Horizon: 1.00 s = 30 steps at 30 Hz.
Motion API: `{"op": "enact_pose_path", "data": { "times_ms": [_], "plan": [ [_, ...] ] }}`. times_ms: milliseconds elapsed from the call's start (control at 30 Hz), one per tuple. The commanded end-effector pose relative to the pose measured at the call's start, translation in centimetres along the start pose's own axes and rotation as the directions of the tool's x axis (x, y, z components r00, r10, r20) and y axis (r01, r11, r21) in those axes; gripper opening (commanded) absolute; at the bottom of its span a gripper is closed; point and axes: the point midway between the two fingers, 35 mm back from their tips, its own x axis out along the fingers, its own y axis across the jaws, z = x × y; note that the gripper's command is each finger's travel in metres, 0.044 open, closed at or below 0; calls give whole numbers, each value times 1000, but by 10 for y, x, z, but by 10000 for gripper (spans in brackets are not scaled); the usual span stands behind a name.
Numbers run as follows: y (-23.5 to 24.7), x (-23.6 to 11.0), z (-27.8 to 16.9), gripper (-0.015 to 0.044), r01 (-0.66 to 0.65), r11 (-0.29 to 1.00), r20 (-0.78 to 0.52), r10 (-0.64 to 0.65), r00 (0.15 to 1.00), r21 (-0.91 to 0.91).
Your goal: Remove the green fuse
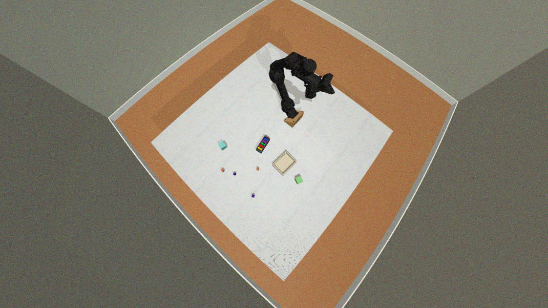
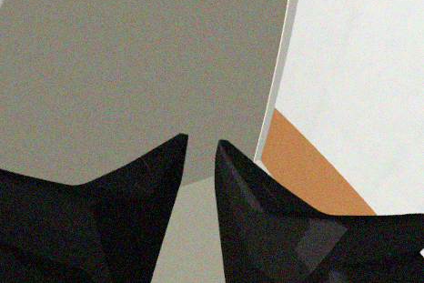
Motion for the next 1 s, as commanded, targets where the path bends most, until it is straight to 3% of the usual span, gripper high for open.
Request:
{"op": "enact_pose_path", "data": {
  "times_ms": [0, 433, 733, 967],
  "plan": [
    [-17, 2, 74, 71, 86, 980, 160, -58, 985, -179],
    [-84, -15, 210, 71, 440, 771, 404, -259, 877, -461],
    [-154, -38, 281, 71, 654, 478, 481, -445, 756, -586],
    [-218, -59, 321, 71, 703, 205, 482, -596, 642, -681]
  ]
}}
